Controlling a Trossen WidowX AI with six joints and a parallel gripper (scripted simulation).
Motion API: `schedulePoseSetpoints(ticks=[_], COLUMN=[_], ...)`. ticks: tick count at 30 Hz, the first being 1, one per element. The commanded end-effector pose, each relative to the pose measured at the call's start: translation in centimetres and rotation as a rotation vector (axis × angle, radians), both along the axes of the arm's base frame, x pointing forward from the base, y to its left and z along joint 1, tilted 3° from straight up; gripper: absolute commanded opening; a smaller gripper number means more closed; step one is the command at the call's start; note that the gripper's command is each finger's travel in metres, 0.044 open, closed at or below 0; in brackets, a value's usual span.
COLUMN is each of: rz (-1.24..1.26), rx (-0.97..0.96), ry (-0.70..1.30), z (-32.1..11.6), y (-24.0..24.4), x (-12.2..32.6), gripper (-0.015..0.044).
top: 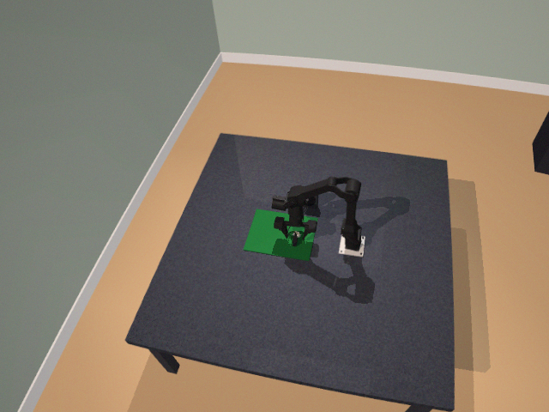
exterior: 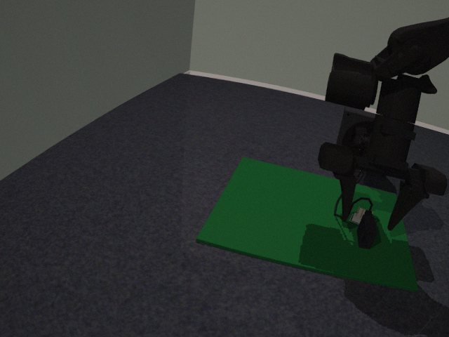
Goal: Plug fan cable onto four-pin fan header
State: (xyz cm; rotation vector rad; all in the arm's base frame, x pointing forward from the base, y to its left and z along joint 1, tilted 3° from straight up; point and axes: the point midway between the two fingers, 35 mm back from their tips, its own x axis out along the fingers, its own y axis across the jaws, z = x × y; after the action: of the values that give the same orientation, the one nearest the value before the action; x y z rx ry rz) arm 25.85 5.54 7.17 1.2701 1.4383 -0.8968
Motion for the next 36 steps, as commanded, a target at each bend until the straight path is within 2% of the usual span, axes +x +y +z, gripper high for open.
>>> schedulePoseSetpoints(ticks=[1, 3, 24, 27, 36], rz=[0.000, 0.000, 0.000, 0.000, -0.001], rx=[0.000, 0.000, 0.000, 0.000, -0.001], ry=[-0.001, -0.001, -0.001, -0.001, -0.001], z=[0.0, 0.0, 0.0, 0.5, 3.3], y=[0.0, 0.0, 0.0, 0.0, 0.0], x=[0.0, 0.0, 0.0, 0.1, 0.2], gripper=[0.0256, 0.0204, 0.0064, 0.0000, 0.0000])
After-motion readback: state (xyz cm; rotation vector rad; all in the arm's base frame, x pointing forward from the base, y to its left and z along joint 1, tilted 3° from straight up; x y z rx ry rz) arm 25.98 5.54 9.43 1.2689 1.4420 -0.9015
